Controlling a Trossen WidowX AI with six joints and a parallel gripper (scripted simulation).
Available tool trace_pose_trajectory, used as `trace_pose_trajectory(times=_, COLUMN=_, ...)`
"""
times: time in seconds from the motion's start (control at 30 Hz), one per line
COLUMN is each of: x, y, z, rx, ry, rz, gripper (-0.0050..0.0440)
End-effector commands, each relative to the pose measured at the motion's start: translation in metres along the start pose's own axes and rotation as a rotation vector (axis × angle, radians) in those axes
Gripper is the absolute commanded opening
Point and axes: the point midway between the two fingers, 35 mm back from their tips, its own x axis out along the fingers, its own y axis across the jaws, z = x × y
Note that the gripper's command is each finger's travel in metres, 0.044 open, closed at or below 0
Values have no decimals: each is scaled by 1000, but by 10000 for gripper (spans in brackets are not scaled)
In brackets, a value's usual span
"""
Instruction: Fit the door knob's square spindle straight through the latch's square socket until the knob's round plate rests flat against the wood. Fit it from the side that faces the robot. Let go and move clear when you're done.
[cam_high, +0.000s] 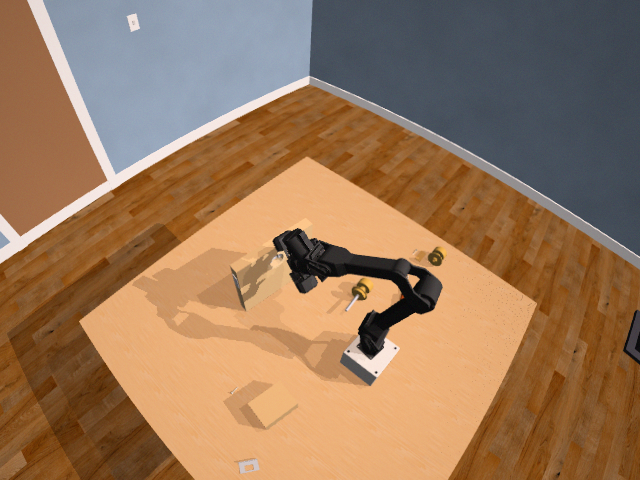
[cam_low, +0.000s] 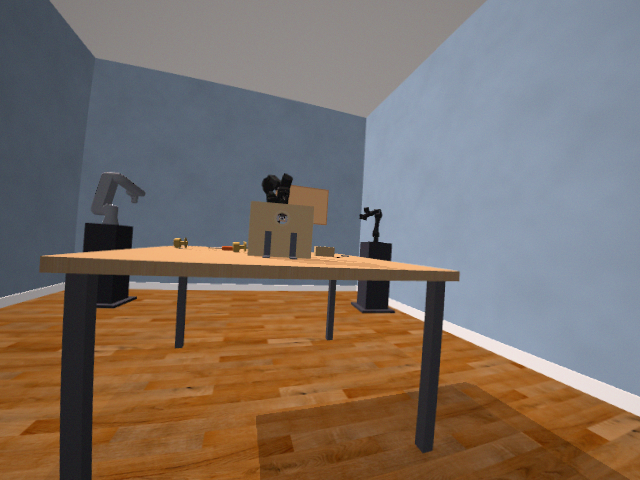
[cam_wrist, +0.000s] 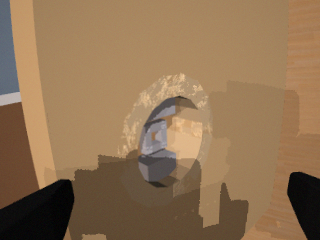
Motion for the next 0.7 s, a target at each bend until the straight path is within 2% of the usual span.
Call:
trace_pose_trajectory(times=0.0, x=3, y=-1, z=-1, rx=-4, ry=5, rz=-4, gripper=440)
trace_pose_trajectory(times=0.43, x=4, y=0, z=0, rx=0, ry=0, rz=-1, gripper=440)
trace_pose_trajectory(times=0.67, x=-19, y=0, z=0, rx=-4, ry=5, rz=-5, gripper=440)
